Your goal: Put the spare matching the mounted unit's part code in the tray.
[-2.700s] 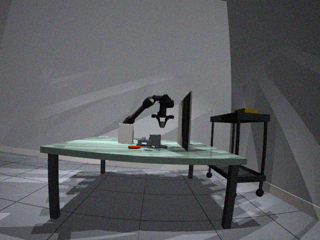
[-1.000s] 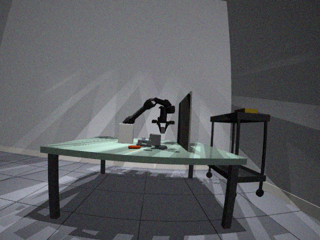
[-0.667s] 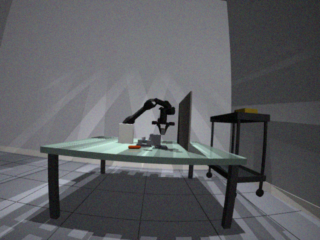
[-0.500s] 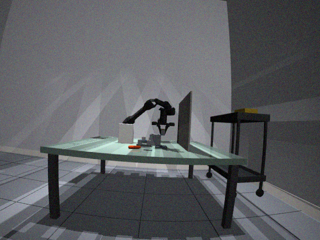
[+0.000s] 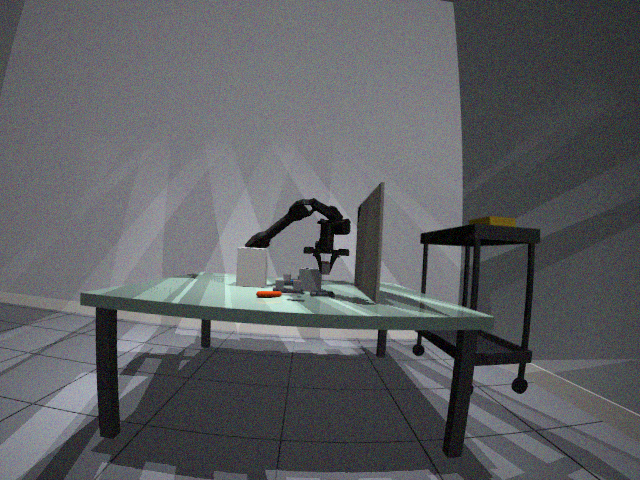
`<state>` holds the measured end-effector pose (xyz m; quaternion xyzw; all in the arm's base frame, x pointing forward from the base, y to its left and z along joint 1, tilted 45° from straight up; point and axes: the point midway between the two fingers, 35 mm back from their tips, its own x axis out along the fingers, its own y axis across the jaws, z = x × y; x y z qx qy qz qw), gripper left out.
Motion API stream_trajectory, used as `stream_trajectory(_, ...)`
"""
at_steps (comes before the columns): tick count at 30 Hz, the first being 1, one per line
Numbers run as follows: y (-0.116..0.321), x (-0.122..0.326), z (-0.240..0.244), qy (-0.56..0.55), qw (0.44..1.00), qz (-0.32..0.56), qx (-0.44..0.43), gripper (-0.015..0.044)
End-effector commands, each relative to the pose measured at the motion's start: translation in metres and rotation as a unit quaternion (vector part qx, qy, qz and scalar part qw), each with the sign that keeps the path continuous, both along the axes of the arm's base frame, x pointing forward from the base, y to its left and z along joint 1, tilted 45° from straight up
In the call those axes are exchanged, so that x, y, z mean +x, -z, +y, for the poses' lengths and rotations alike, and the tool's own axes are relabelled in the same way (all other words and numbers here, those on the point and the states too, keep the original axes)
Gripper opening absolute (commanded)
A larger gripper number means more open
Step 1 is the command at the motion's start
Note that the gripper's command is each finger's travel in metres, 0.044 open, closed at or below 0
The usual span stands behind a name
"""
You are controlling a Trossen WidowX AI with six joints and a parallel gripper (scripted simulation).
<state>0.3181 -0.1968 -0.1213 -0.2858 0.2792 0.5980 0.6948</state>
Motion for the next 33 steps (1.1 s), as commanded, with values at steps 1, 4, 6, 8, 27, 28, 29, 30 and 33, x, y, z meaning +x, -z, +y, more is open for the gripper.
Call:
stream_trajectory(1, 0.003, 0.001, 0.004, 0.002, 1.0, 0.0, 0.003, 0.0)
stream_trajectory(4, 0.005, 0.001, 0.006, 0.002, 1.0, 0.0, 0.003, 0.0)
stream_trajectory(6, 0.007, 0.001, 0.008, 0.002, 1.0, 0.0, 0.003, 0.0)
stream_trajectory(8, 0.008, 0.001, 0.009, 0.002, 1.0, 0.0, 0.003, 0.0)
stream_trajectory(27, 0.021, 0.003, 0.023, 0.002, 1.0, -0.001, 0.004, 0.0)
stream_trajectory(28, 0.022, 0.003, 0.023, 0.002, 1.0, -0.001, 0.004, 0.0)
stream_trajectory(29, 0.022, 0.003, 0.024, 0.002, 1.0, -0.001, 0.004, 0.0)
stream_trajectory(30, 0.023, 0.003, 0.025, 0.002, 1.0, -0.001, 0.004, 0.0)
stream_trajectory(33, 0.025, 0.003, 0.027, 0.002, 1.0, -0.001, 0.004, 0.0)
